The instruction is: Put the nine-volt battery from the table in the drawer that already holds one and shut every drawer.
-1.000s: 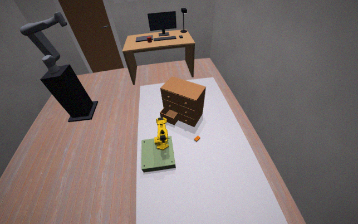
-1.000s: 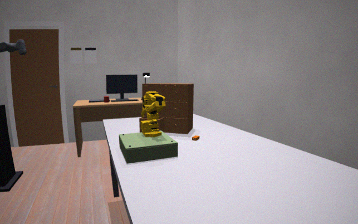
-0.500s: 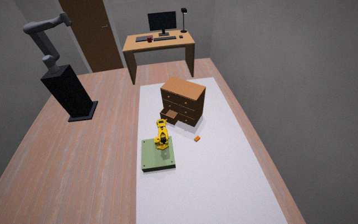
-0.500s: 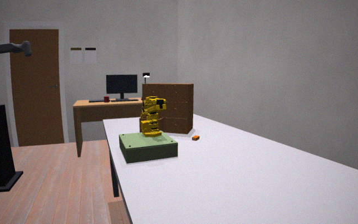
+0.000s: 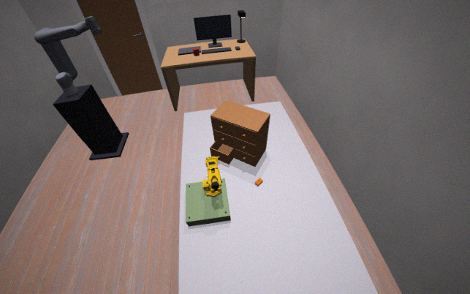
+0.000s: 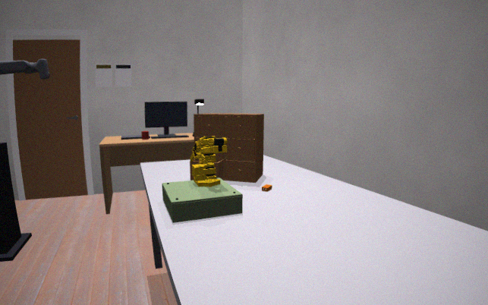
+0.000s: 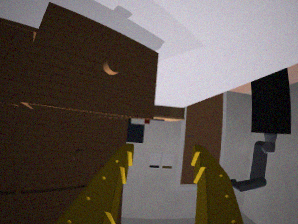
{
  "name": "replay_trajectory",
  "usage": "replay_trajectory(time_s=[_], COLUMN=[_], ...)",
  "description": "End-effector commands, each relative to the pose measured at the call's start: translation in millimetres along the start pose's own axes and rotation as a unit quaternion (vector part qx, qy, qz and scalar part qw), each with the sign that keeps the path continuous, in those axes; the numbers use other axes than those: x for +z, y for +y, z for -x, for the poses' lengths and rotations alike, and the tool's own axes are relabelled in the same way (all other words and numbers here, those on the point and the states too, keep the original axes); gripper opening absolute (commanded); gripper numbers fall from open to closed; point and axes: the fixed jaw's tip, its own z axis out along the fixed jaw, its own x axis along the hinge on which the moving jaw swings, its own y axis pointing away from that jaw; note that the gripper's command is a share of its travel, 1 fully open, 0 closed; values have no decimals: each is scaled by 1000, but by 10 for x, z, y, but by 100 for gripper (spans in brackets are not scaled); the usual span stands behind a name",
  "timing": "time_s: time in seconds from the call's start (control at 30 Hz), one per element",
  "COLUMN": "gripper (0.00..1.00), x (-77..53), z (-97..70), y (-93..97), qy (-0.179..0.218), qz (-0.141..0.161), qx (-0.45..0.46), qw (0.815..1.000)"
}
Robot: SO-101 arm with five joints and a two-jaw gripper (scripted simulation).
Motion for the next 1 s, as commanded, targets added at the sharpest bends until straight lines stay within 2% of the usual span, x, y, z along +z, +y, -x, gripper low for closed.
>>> replay_trajectory(time_s=[0.0, 0.13, 0.63, 0.7, 0.73, 0.97], gripper=[21, 21, 21, 21, 21, 21], x=[19, 19, 228, 228, 73, 73], z=[31, 31, -20, -20, -53, -53], y=[-17, -17, 62, 62, 9, 9], qy=[-4, -4, 23, 23, 21, 21], qz=[-4, -4, 13, 13, 2, 2], qx=[-7, -7, 8, 8, 1, 1], qw=[1000, 1000, 1000, 1000, 1000, 1000])
